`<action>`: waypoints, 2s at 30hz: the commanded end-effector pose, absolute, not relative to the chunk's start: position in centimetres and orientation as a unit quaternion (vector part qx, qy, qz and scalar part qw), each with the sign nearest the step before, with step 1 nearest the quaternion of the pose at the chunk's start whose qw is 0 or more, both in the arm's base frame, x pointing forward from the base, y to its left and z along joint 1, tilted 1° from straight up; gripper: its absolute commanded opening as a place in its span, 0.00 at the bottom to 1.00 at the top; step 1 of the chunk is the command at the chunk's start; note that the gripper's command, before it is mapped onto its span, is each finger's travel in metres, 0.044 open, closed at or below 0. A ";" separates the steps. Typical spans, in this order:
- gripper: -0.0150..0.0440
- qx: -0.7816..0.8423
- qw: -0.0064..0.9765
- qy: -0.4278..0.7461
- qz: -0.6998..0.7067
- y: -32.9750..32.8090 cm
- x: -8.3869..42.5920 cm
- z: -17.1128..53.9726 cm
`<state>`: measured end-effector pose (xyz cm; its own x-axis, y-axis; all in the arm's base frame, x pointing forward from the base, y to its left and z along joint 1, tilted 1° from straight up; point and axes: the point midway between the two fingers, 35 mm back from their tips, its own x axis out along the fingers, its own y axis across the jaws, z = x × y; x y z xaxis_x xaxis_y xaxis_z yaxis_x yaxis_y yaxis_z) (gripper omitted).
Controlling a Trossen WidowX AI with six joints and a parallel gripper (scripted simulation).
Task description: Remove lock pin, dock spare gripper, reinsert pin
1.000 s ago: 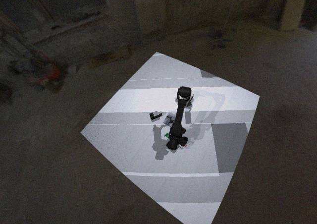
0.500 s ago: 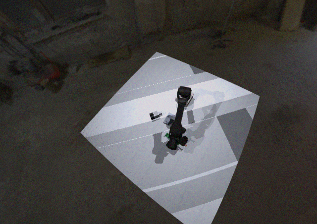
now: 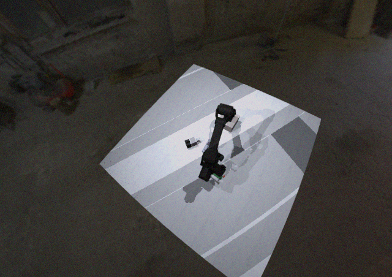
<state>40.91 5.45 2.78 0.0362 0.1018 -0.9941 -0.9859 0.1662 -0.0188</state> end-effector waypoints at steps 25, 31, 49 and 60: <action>0.25 -0.439 0.572 0.504 0.475 3.9 40.7 0.4; 0.25 -0.440 0.573 0.503 0.475 3.9 40.8 -0.5; 0.25 -0.440 0.573 0.503 0.474 3.9 40.7 -0.9; 0.25 -0.440 0.573 0.503 0.474 3.9 40.7 -0.9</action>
